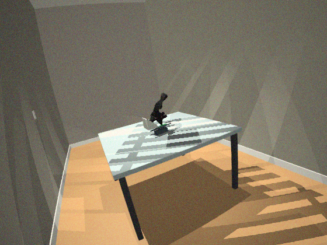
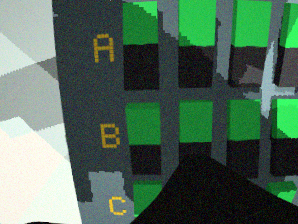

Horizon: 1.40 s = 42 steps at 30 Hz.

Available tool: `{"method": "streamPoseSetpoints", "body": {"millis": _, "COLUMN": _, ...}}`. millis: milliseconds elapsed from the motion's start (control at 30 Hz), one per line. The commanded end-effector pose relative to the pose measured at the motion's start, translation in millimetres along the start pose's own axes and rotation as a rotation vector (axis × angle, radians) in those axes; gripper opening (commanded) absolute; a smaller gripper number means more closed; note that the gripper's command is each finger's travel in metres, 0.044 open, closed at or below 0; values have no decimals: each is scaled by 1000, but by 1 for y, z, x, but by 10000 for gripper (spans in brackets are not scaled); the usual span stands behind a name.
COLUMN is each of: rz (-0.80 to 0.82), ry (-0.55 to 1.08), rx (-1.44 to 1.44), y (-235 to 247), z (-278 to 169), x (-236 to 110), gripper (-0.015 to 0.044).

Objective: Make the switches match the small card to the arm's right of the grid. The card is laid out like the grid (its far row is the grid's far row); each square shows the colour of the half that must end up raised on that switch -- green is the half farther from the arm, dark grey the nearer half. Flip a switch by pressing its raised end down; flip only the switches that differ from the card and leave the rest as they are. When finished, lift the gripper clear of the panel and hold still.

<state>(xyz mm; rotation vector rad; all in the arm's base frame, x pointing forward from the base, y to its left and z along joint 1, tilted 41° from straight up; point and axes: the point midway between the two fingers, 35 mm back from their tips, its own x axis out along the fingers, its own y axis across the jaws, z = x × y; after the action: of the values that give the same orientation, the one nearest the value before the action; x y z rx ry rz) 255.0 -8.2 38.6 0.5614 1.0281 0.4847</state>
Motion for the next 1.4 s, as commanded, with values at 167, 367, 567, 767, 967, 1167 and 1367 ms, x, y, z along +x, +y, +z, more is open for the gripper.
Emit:
{"method": "streamPoseSetpoints", "body": {"millis": 167, "rz": -1, "ry": 0, "rx": 2, "y": 0, "z": 0, "x": 1, "gripper": 0}}
{"method": "streamPoseSetpoints", "body": {"millis": 367, "rz": -4, "ry": 4, "rx": -1, "y": -2, "z": 1, "x": -7, "gripper": 0}}
{"method": "streamPoseSetpoints", "body": {"millis": 567, "rz": -4, "ry": 29, "rx": 3, "y": -1, "z": 2, "x": -63, "gripper": 0}}
{"method": "streamPoseSetpoints", "body": {"millis": 767, "rz": -8, "ry": 31, "rx": 3, "y": -14, "z": -18, "x": -64, "gripper": 0}}
{"method": "streamPoseSetpoints", "body": {"millis": 967, "rz": -6, "ry": 29, "rx": 3, "y": -23, "z": -38, "x": -62, "gripper": 0}}
{"method": "streamPoseSetpoints", "body": {"millis": 1167, "rz": -4, "ry": 3, "rx": 3, "y": -23, "z": -40, "x": -29, "gripper": 0}}
{"method": "streamPoseSetpoints", "body": {"millis": 1367, "rz": -3, "ry": 2, "rx": 2, "y": -22, "z": -40, "x": -20, "gripper": 0}}
